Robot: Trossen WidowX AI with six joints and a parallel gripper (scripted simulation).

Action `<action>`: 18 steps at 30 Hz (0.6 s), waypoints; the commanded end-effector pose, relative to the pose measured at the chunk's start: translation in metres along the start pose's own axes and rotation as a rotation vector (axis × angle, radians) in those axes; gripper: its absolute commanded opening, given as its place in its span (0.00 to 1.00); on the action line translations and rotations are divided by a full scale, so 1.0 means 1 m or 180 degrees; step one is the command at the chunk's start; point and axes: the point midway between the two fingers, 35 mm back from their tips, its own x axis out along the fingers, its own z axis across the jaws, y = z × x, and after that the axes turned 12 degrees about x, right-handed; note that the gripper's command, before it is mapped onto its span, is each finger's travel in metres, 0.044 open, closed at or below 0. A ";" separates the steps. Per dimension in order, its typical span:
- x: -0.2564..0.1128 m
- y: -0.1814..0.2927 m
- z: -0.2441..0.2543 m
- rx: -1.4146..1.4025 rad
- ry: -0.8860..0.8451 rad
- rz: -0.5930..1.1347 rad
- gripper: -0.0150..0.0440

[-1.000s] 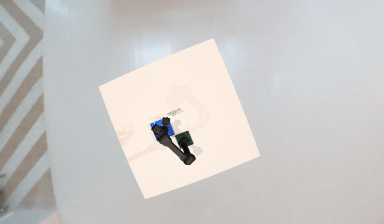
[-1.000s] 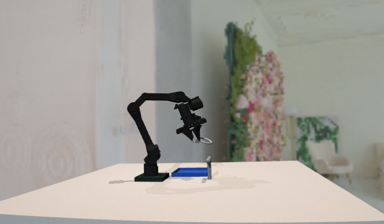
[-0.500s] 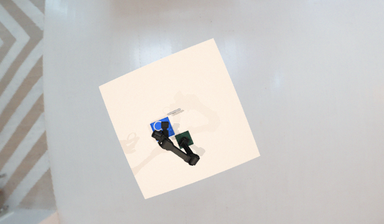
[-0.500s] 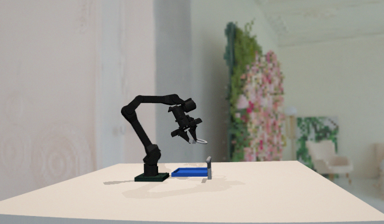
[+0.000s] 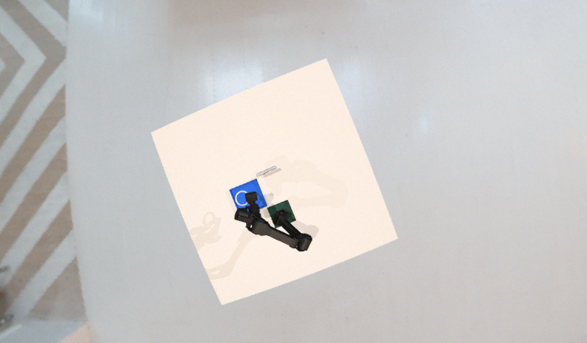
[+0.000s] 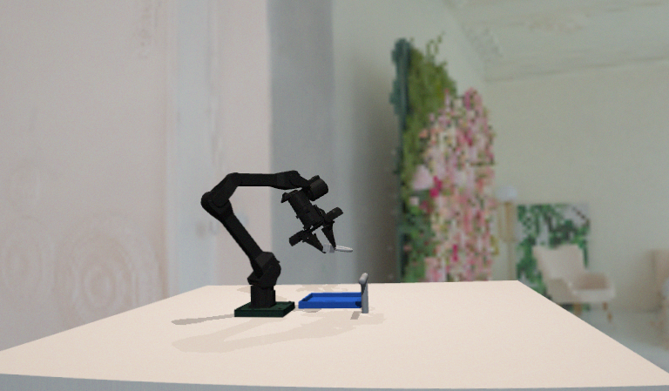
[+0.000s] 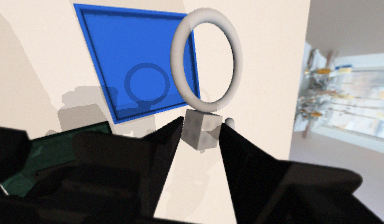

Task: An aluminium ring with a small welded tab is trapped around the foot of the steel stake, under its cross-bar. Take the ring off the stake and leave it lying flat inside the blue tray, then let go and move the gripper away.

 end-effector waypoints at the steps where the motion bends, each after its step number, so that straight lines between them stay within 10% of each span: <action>1: -0.002 0.001 0.004 -0.0128 0.0070 -0.0100 0.25; 18: -0.001 0.009 0.032 -0.0723 0.0301 -0.0504 0.25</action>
